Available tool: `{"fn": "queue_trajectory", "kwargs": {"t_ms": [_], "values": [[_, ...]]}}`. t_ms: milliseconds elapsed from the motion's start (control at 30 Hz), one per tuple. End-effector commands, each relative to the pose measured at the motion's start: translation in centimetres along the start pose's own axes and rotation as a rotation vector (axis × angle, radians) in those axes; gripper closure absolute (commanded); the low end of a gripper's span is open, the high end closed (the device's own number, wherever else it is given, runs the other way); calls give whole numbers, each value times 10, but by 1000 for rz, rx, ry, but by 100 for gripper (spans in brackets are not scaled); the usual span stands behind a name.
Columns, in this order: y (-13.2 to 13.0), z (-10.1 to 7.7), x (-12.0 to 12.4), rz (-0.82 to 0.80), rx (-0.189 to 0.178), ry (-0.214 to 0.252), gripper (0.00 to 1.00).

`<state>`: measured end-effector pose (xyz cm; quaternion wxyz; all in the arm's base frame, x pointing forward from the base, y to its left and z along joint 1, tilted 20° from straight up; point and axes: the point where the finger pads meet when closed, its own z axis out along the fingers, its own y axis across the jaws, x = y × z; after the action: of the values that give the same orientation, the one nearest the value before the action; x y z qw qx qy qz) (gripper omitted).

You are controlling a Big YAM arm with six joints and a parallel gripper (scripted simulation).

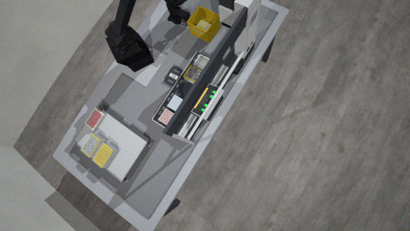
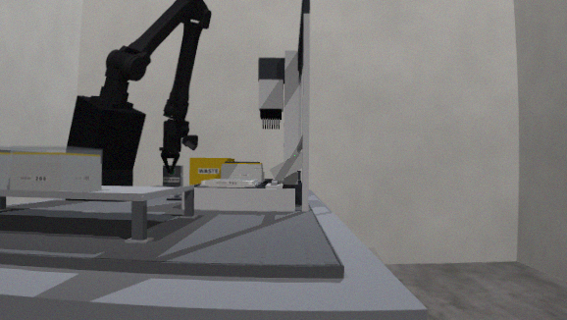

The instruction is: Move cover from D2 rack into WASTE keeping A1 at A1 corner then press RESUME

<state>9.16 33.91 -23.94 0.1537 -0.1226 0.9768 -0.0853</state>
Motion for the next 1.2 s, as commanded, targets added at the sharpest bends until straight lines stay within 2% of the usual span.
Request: {"fn": "queue_trajectory", "kwargs": {"t_ms": [0, 1133, 1167], "values": [[7, 2, 4, 1, 0, 1, 100], [22, 0, 4, -1, -8, -2, 100], [16, 2, 3, 4, 3, 3, 100]]}}
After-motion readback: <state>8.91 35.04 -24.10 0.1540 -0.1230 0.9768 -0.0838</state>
